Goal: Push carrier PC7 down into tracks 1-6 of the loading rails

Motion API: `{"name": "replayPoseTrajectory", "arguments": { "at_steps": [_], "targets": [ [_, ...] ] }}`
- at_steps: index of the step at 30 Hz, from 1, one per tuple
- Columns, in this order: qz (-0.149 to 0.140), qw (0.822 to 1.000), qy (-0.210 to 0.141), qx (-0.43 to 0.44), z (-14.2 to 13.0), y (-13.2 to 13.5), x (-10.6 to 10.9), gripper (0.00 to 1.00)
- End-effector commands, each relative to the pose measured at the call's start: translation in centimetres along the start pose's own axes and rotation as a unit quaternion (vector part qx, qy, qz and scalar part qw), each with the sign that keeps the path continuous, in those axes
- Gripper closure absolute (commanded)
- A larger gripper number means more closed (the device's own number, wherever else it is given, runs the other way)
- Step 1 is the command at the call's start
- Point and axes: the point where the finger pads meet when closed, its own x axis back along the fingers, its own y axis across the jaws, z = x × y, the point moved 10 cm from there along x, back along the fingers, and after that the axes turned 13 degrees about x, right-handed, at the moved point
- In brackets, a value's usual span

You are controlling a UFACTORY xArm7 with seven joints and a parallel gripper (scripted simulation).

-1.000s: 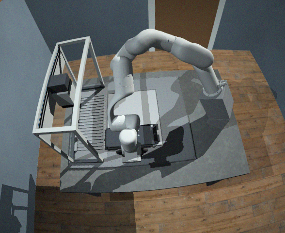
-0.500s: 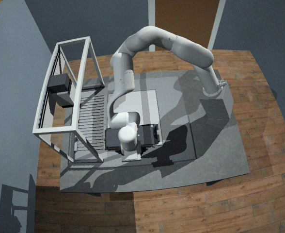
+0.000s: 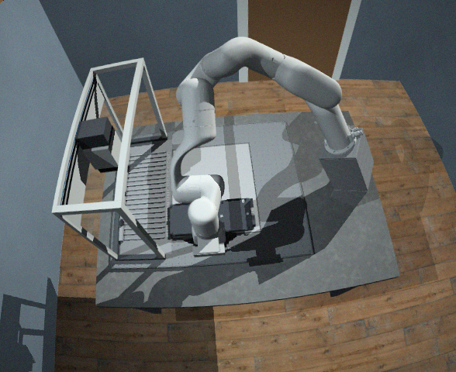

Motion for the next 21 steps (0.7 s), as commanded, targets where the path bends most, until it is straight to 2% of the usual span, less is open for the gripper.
{"name": "replayPoseTrajectory", "arguments": {
  "at_steps": [1, 11, 12, 18, 21],
  "targets": [
    [-0.002, 1.0, 0.002, 0.0, 0.1, 0.1, 1.0, 0.0],
    [-0.002, 1.0, 0.002, 0.0, 0.1, 0.1, 1.0, 0.0],
    [-0.002, 1.0, 0.002, -0.017, -0.1, -0.4, 1.0, 0.18],
    [-0.002, 0.993, 0.002, -0.116, -1.3, -3.1, 1.0, 0.18],
    [-0.002, 0.991, 0.002, -0.133, -1.4, -3.6, 1.0, 0.18]
  ]
}}
